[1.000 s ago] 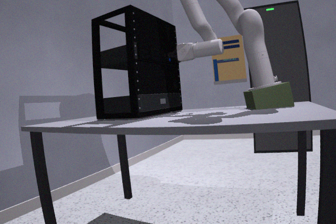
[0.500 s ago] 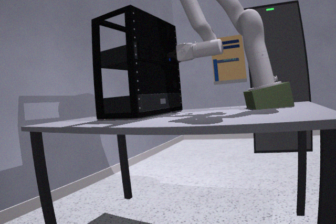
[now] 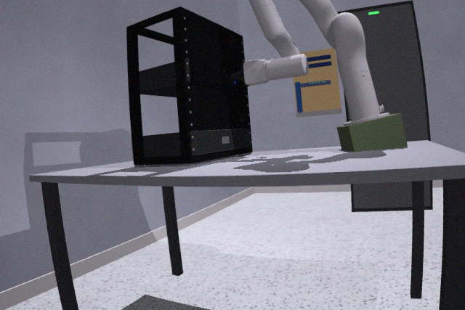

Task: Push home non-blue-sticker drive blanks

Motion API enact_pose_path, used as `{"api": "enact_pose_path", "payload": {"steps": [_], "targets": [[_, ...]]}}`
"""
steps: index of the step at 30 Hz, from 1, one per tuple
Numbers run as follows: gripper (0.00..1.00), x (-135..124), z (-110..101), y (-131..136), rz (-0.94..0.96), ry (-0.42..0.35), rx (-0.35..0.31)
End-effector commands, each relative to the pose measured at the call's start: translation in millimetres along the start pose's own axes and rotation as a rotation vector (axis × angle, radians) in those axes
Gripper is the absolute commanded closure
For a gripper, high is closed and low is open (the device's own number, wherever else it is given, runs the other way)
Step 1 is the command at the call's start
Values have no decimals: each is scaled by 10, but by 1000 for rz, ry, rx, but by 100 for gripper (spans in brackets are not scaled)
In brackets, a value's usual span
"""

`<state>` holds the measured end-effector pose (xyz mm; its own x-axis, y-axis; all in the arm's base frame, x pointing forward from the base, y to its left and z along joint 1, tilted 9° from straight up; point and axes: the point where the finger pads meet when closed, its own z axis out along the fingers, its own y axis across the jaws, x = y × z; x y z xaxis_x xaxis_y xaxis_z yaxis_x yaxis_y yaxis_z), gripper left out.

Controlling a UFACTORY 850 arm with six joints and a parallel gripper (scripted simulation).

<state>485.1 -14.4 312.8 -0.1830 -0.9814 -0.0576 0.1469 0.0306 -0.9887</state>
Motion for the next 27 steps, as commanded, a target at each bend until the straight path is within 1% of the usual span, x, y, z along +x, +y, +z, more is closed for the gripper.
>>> {"api": "enact_pose_path", "payload": {"steps": [1,27], "targets": [[100,-1,22,-4,0,0,1],[100,-1,58,-4,0,0,1]]}}
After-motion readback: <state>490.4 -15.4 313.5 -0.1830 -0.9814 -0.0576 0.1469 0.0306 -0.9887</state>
